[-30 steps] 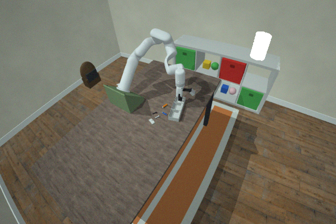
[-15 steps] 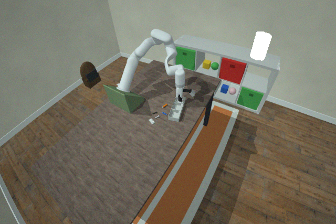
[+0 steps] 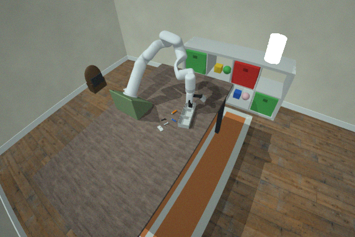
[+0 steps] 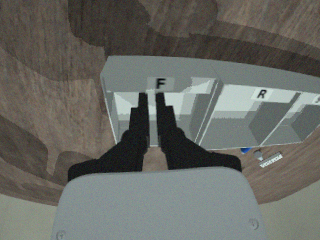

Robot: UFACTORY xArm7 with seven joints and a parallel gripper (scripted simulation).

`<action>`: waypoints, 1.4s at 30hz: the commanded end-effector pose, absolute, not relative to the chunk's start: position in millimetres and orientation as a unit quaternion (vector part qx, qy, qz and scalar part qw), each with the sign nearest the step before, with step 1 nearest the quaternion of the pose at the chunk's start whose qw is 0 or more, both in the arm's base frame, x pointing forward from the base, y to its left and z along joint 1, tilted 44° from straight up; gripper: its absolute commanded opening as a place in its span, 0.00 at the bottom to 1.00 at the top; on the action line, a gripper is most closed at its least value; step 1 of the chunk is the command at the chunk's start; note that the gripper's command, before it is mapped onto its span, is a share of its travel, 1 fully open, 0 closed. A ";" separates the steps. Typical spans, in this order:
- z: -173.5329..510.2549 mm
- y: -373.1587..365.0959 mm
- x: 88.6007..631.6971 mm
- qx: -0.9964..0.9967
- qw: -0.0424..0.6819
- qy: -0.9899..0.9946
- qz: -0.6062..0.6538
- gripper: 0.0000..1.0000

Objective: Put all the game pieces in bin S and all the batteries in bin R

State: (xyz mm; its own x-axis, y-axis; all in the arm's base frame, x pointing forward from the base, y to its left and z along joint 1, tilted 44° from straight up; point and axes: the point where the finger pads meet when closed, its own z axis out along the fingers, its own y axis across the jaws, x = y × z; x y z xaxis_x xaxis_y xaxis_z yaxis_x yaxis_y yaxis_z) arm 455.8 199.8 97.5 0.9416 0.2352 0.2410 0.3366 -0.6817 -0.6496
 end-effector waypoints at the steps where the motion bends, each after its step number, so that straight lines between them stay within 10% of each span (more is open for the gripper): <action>1: 98.7 198.2 457.3 -0.915 0.367 -0.155 -0.071 0.07; 42: 121.7 176.1 456.9 -0.915 0.367 -0.155 -0.071 0.07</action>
State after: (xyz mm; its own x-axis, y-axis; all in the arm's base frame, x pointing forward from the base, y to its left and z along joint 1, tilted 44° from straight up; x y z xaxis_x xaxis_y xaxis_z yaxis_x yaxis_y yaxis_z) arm 455.4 181.7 116.3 0.9416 0.2355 0.2409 0.3367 -0.6816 -0.6497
